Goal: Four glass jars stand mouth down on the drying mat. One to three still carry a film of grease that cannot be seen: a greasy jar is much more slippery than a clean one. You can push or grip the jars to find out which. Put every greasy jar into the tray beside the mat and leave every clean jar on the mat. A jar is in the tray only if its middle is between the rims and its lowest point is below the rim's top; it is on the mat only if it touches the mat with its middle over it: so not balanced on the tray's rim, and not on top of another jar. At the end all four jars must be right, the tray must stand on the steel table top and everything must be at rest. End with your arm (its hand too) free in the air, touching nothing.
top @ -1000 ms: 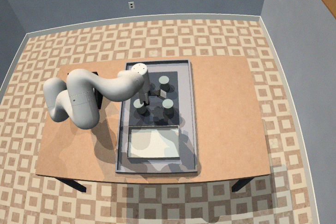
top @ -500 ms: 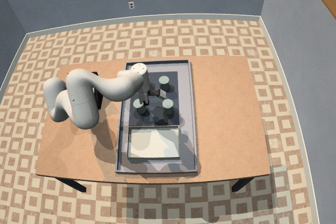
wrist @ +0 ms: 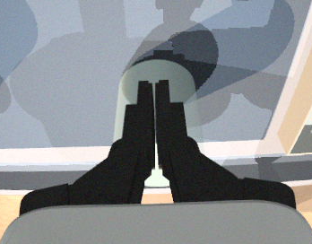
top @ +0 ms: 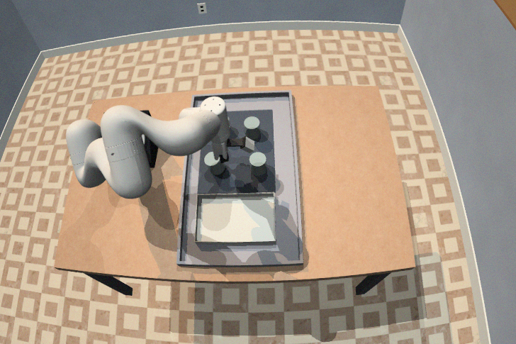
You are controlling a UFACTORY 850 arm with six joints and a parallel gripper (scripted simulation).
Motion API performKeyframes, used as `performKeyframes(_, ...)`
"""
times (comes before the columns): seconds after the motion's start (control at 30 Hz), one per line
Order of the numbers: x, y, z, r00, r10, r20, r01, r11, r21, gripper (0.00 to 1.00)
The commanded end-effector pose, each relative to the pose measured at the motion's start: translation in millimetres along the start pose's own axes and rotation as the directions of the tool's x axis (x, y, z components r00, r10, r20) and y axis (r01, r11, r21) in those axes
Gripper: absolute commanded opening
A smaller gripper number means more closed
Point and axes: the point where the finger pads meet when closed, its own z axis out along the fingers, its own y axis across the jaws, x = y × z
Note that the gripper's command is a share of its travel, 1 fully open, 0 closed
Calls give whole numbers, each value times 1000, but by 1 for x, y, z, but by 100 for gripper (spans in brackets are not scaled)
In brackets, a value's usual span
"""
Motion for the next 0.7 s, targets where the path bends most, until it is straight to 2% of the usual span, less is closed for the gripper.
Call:
performKeyframes(0.0, 7, 0, 2, 1000, 1, -1, -1, 1000, 0, 0)
performKeyframes(0.3, 24, 0, 7, 1000, 1, -1, -1, 1000, 0, 0)
performKeyframes(0.67, 24, 0, 7, 1000, 1, -1, -1, 1000, 0, 0)
